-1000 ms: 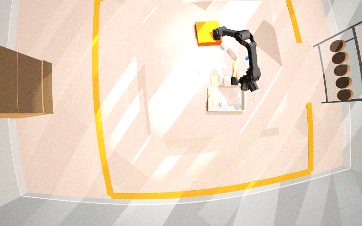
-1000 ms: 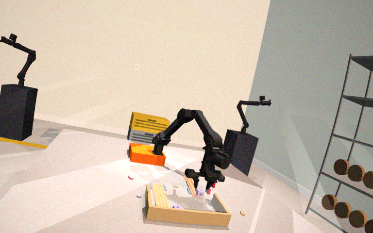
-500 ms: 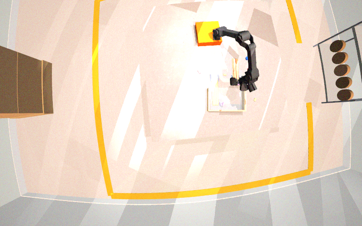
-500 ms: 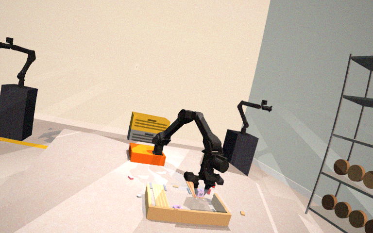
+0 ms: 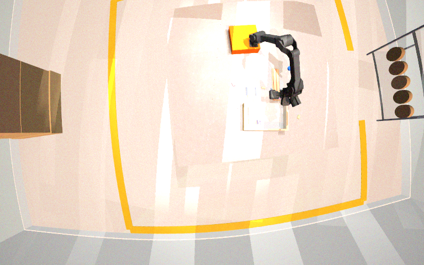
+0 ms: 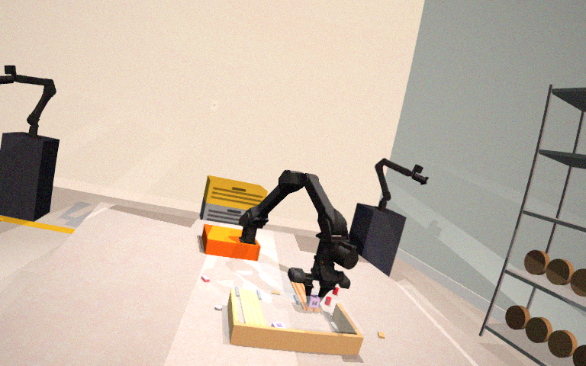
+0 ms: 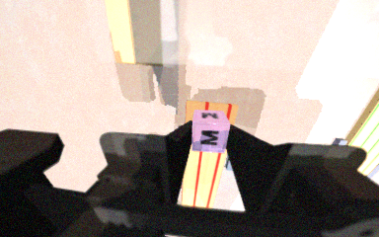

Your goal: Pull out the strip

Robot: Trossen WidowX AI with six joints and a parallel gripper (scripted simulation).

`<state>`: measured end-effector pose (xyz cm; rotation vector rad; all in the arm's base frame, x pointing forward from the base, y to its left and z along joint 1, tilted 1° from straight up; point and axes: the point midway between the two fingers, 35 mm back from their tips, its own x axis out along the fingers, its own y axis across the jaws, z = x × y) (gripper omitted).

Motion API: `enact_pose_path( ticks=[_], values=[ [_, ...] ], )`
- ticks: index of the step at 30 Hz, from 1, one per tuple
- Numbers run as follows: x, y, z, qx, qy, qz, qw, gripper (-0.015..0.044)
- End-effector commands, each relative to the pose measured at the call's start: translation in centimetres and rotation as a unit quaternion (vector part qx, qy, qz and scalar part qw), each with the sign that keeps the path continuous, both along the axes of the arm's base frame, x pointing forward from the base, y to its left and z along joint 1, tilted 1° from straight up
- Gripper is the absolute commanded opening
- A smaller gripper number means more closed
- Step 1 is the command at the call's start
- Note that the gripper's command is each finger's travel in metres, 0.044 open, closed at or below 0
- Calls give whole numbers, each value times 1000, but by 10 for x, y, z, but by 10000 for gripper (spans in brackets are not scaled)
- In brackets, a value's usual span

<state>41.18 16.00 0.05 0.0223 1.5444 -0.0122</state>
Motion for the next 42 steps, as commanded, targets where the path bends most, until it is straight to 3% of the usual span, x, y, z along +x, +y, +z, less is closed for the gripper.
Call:
enact_pose_path(
  ticks=[1, 13, 42],
  values=[
    [-10, -4, 11, 0, -1, 1, 1000, 0],
    [-50, -19, 35, -1, 1, 2, 1000, 0],
    [-128, -50, 32, -3, 4, 2, 1000, 0]
  ],
)
